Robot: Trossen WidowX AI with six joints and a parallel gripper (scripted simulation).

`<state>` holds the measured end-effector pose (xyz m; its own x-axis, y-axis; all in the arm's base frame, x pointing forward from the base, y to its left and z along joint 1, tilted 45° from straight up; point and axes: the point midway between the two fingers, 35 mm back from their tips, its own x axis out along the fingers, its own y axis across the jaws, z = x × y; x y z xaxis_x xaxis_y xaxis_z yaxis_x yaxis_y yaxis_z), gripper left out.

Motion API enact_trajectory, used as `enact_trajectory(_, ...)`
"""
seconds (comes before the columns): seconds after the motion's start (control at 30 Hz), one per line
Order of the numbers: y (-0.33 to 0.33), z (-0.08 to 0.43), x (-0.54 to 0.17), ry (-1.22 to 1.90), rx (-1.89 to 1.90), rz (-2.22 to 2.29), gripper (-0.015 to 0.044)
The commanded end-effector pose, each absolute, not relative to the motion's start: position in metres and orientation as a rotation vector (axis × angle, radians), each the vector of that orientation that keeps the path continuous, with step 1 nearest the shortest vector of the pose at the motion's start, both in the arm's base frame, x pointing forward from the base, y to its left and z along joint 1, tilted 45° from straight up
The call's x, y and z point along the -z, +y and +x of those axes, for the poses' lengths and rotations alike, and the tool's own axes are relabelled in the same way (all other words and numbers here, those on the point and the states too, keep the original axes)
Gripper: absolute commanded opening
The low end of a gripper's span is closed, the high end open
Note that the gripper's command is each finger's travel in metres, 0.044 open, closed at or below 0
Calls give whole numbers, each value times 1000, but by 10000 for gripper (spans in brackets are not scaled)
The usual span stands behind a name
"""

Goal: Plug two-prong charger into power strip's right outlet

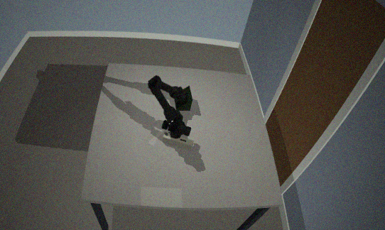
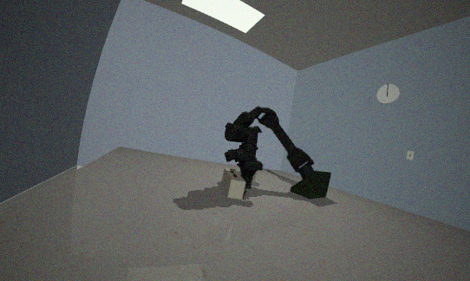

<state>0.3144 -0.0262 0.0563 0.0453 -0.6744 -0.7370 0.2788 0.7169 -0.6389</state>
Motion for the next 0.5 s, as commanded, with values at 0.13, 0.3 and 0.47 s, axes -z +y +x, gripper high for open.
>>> enact_trajectory(0.13, -28, 324, -60, 1315, 757, -356, 0)
enact_trajectory(0.3, -28, 326, -61, 1315, 757, -356, 0)
enact_trajectory(0.47, -29, 328, -61, 1314, 757, -356, 0)
